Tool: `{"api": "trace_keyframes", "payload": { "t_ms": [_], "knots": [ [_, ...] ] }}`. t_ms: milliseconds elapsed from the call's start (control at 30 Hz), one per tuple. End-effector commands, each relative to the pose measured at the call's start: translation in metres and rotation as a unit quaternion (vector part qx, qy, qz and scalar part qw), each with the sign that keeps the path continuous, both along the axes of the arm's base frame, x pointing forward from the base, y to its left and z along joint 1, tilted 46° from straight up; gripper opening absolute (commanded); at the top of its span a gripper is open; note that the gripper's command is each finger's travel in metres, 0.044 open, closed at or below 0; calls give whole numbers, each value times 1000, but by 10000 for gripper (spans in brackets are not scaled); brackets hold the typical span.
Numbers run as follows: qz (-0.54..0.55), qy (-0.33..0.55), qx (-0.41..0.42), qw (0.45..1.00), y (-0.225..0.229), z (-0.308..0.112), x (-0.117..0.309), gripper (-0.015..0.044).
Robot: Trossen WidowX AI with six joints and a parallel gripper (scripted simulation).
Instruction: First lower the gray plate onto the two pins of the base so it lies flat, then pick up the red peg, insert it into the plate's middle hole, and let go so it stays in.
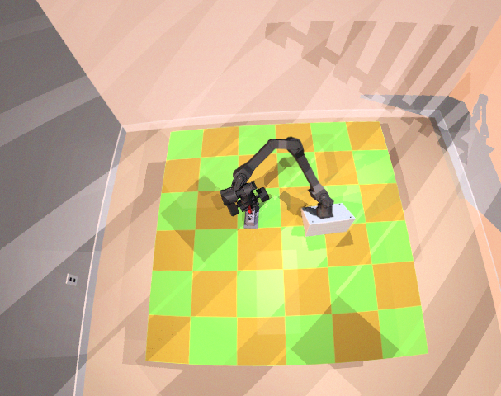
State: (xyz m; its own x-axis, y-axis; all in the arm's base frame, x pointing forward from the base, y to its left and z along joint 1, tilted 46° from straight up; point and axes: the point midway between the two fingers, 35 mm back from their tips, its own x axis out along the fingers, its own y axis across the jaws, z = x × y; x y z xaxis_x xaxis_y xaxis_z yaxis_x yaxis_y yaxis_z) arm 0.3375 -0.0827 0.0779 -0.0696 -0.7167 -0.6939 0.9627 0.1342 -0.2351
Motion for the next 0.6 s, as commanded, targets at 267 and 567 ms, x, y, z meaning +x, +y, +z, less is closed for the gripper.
{"api": "trace_keyframes", "payload": {
  "t_ms": [267, 567],
  "knots": [
    [3, 2, -1, 1000, 0, 2, 0, 0],
    [1, 0, 0, 1000, 0, 1, 1, 0]
  ]
}}
